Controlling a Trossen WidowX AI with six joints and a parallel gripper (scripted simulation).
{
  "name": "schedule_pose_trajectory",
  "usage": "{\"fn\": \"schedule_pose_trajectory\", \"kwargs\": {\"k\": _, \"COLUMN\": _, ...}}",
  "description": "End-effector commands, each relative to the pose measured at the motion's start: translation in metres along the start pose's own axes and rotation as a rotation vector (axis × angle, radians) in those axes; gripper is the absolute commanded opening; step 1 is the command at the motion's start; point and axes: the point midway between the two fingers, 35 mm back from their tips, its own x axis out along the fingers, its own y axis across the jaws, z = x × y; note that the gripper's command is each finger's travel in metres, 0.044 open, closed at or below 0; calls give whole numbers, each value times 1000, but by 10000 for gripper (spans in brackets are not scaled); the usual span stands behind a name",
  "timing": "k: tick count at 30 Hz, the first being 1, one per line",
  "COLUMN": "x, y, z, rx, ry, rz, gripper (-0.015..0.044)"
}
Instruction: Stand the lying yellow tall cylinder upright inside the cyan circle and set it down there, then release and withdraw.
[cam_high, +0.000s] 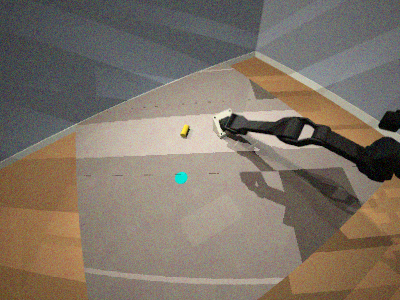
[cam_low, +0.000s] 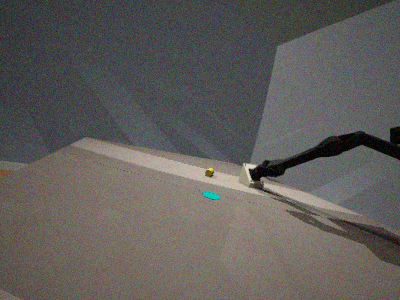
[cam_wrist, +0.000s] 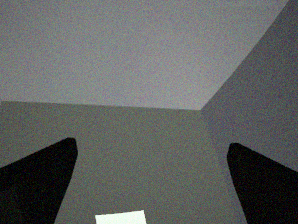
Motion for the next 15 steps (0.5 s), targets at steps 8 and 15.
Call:
{"fn": "schedule_pose_trajectory", "kwargs": {"k": 8, "x": -28, "y": 18, "z": 29, "rx": 155, "ry": -76, "rz": 94, "gripper": 309}}
{"fn": "schedule_pose_trajectory", "kwargs": {"k": 15, "x": -78, "y": 39, "z": 63, "rx": 355, "ry": -166, "rz": 262, "gripper": 309}}
